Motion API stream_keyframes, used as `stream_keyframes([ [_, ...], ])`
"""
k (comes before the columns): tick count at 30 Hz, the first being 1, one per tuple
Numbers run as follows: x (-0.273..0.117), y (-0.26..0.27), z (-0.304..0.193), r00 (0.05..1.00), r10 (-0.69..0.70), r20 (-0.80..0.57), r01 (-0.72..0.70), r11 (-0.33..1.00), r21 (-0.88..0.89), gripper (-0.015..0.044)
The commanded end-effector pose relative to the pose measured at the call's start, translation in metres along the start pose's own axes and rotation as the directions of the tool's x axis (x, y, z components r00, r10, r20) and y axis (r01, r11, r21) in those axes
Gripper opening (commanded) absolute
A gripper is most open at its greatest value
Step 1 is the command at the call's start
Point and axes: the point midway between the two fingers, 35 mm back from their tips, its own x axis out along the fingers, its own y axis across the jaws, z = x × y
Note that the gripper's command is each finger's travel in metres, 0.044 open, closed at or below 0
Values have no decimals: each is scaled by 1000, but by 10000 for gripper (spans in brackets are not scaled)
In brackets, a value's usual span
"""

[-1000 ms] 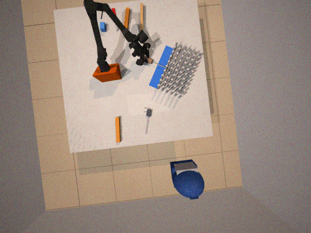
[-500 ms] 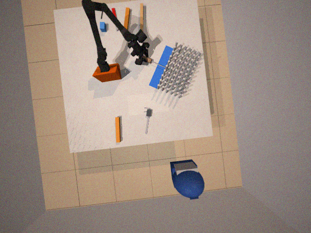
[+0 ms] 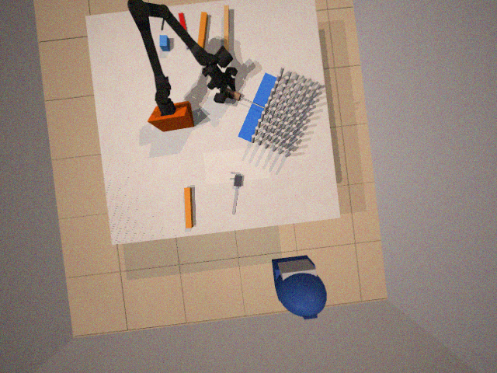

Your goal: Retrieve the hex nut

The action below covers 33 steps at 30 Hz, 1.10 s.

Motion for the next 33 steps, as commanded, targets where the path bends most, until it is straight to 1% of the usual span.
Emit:
stream_keyframes([
  [1,-2,1,2,1000,5,-4,-5,1000,6,0],
  [33,-11,1,19,1000,5,-3,-5,1000,7,0],
])
